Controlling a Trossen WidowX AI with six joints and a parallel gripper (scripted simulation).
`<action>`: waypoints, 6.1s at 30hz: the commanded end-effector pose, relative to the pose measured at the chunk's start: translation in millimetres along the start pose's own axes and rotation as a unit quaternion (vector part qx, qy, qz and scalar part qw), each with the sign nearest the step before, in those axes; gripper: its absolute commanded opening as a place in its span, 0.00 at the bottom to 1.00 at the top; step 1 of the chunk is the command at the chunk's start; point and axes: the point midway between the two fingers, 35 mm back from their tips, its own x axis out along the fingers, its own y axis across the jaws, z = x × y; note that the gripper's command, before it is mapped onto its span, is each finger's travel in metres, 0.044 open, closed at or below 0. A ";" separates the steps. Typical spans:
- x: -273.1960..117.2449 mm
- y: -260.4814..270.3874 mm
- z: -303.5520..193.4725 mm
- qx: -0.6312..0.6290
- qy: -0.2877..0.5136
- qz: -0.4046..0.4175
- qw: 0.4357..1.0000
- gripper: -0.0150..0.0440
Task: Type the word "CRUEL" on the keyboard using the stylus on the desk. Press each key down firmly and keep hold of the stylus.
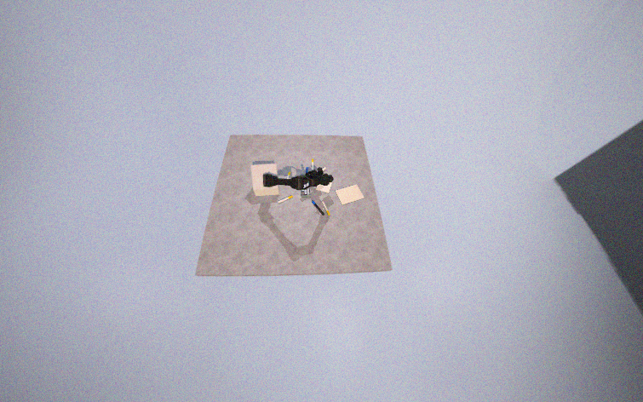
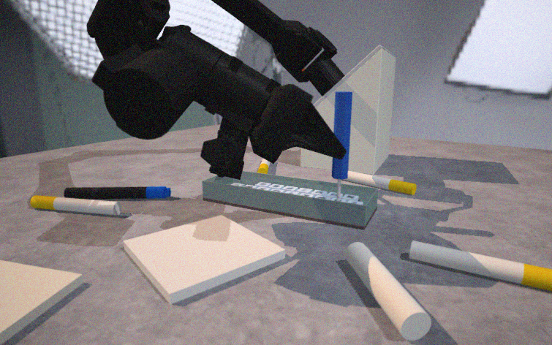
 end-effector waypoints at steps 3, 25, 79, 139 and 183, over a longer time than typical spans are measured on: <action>-15.9 0.8 -24.8 -0.001 0.000 0.005 1.000 0.39; -10.7 -18.7 -28.4 -0.001 0.001 0.006 1.000 0.25; 6.0 -19.6 -0.1 -0.001 0.001 0.005 1.000 0.39; -7.8 -33.3 -27.5 -0.003 0.000 0.005 1.000 0.25; 7.3 -43.0 -3.4 -0.001 0.001 0.005 1.000 0.39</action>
